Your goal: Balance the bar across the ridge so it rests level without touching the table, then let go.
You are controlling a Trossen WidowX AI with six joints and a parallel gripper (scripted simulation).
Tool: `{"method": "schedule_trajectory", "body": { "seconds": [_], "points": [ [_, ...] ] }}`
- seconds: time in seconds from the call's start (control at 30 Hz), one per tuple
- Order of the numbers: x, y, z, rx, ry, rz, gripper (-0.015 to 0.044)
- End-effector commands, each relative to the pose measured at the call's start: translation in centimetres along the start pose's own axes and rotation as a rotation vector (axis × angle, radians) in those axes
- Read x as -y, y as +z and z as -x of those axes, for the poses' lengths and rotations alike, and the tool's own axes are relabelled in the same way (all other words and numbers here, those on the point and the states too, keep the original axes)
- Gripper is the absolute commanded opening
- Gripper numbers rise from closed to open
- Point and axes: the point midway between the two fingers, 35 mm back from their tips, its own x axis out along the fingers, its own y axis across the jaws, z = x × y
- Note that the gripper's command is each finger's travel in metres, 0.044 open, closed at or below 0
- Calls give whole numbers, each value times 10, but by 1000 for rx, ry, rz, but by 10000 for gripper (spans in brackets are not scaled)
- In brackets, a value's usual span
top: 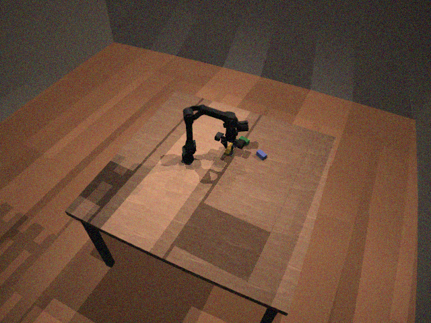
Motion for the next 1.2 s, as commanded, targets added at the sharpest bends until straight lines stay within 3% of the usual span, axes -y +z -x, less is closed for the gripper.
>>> {"method": "schedule_trajectory", "body": {
  "seconds": [0.0,1.17],
  "points": [
    [1,0,-1,-2,-3,-2,0],
    [1,0,-4,-2,-3,-2,0]
  ]
}}
